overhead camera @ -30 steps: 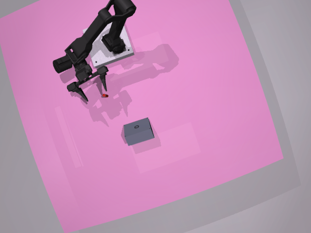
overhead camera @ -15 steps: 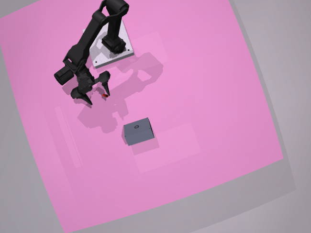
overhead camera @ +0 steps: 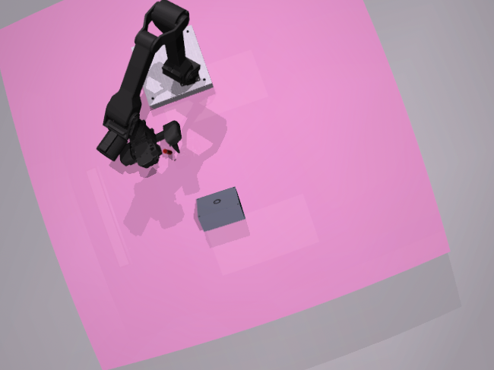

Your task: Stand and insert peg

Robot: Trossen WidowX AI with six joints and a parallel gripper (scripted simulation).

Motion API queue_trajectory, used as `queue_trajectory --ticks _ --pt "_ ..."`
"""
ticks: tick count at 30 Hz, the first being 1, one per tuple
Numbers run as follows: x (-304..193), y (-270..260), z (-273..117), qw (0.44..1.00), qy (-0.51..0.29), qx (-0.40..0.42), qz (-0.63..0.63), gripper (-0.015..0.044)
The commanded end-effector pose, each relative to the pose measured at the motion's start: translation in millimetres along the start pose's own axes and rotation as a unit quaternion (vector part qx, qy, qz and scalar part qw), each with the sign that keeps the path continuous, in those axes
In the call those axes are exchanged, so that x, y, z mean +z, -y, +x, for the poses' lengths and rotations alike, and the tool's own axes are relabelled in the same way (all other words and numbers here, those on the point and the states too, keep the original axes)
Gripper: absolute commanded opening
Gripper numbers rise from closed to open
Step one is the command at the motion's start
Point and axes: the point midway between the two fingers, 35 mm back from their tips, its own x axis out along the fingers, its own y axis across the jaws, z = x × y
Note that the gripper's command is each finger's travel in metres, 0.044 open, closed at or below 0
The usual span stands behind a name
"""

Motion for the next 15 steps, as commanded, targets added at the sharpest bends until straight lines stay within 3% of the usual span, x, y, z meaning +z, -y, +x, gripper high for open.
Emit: queue_trajectory --ticks 1,15 --pt "-2.5 0.4 3.3 0.999 -0.049 -0.009 -0.002 0.0440" --pt "-12.4 -0.5 8.0 0.965 -0.250 -0.058 -0.045 0.0440"
